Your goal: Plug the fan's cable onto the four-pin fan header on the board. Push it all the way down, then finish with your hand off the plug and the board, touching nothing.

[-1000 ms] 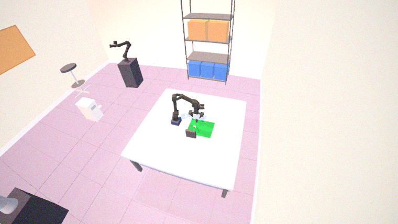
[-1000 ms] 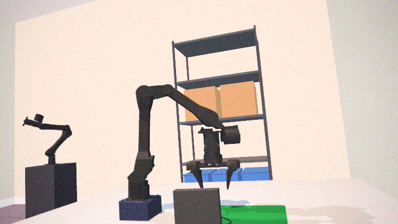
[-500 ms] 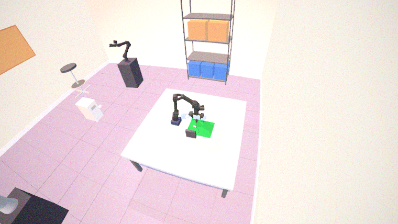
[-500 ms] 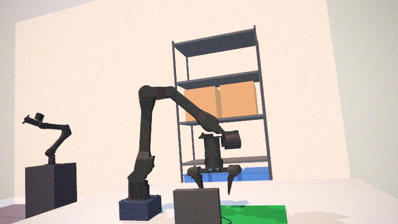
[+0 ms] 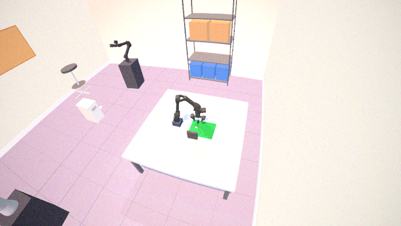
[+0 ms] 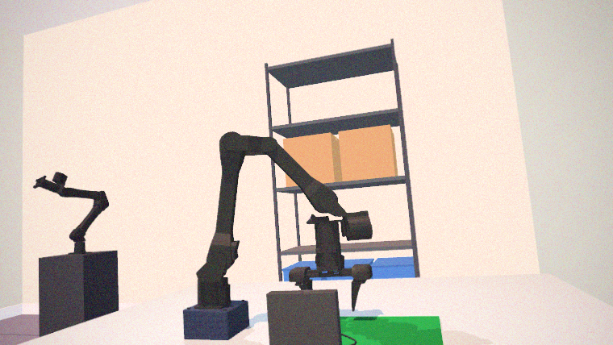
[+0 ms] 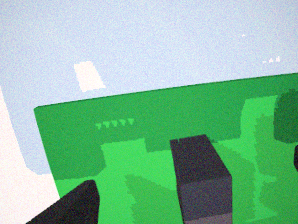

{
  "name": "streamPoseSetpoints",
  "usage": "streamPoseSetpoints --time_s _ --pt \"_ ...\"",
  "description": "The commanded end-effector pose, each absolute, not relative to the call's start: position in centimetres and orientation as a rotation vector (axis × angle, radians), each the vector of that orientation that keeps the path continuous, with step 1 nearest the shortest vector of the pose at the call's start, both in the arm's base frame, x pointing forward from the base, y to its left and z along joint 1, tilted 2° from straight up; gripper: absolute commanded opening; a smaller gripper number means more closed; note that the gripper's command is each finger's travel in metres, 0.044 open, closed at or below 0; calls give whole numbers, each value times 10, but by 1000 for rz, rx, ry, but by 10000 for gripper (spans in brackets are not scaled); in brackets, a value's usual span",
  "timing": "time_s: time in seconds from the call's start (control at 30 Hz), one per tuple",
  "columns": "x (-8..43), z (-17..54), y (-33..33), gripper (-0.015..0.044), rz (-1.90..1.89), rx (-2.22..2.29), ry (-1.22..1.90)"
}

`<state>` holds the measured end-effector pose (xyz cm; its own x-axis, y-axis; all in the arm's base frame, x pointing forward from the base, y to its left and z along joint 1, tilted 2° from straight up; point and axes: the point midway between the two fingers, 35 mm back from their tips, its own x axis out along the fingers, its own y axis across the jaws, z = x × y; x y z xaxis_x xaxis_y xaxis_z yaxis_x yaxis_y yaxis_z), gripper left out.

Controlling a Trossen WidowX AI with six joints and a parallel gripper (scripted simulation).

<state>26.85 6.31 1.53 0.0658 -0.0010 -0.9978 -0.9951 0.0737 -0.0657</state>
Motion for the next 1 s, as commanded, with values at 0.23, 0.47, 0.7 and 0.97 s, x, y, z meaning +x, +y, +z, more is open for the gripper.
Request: streamPoseSetpoints --time_s 0.23,0.47,0.7,0.97 --pt "268 8 63 361 1109 -1184 1195" --pt "268 8 63 177 1109 -1184 1195" --pt "268 8 63 0 1109 -1184 1195" --pt "265 55 63 0 1112 -1183 1189"
